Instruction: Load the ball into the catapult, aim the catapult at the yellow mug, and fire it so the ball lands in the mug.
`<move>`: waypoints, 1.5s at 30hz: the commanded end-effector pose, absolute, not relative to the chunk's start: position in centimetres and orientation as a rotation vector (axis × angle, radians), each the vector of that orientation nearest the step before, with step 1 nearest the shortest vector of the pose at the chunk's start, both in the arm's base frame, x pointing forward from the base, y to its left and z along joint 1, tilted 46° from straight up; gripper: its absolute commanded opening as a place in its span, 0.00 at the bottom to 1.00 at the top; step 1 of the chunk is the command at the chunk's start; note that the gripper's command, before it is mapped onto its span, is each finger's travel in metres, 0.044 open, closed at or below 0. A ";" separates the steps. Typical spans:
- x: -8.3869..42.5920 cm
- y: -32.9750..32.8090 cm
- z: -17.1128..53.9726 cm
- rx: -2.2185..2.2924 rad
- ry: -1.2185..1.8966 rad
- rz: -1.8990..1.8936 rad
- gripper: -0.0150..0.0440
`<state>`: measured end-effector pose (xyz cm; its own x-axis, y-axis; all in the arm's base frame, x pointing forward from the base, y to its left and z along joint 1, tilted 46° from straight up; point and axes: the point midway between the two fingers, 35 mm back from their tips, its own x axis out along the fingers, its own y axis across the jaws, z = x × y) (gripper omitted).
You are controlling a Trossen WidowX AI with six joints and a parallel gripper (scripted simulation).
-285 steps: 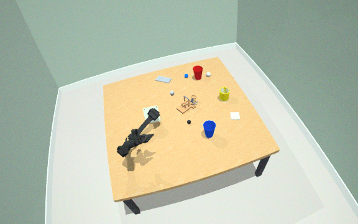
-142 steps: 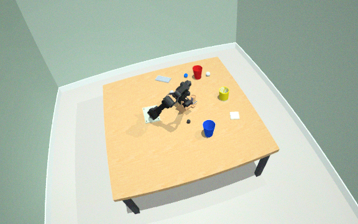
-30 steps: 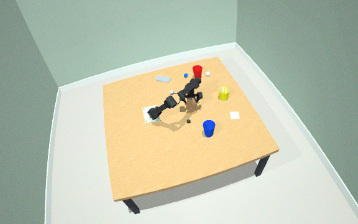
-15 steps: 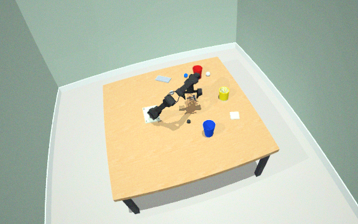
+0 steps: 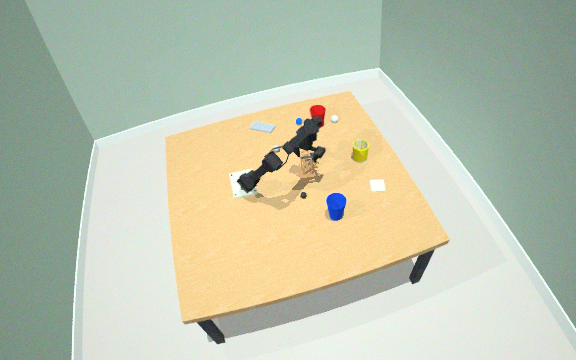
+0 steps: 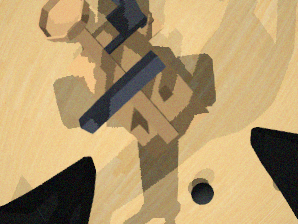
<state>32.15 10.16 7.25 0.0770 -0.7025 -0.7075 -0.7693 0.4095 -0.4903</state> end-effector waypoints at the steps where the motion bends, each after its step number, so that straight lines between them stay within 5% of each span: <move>1: 32.1 10.1 7.3 -1.193 1.619 -0.052 1.00; 45: 31.8 10.2 7.7 0.009 1.054 -1.073 1.00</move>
